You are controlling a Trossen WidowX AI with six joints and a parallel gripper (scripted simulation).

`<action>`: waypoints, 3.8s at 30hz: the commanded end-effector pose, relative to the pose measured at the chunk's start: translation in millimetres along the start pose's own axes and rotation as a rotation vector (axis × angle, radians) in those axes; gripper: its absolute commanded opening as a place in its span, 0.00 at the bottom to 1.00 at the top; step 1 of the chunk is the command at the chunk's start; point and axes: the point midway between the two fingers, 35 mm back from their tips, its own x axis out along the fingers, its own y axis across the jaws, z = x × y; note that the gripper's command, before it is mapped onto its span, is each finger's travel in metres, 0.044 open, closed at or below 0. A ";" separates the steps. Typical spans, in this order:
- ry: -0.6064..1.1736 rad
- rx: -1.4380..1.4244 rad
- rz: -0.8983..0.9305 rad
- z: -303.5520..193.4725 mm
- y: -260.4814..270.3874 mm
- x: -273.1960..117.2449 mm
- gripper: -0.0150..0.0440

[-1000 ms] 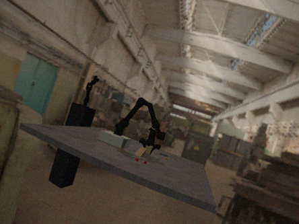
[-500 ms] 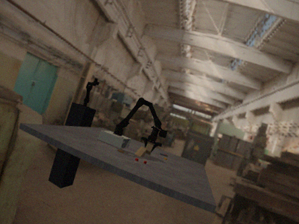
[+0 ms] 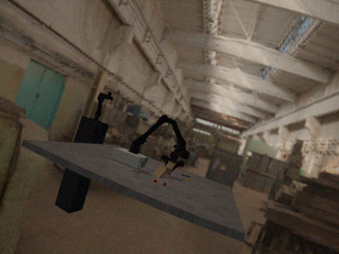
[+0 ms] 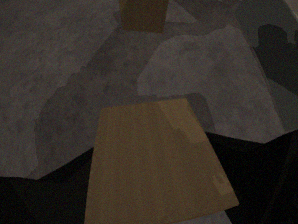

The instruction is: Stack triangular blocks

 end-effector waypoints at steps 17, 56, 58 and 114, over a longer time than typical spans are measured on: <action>-0.268 0.003 -0.003 -17.9 -0.2 -7.3 0.52; 0.014 -0.016 -0.230 32.9 -12.7 -48.9 1.00; 0.201 -0.030 -0.317 32.1 -18.7 -32.0 1.00; 1.304 0.006 0.014 -38.1 -0.5 18.5 0.82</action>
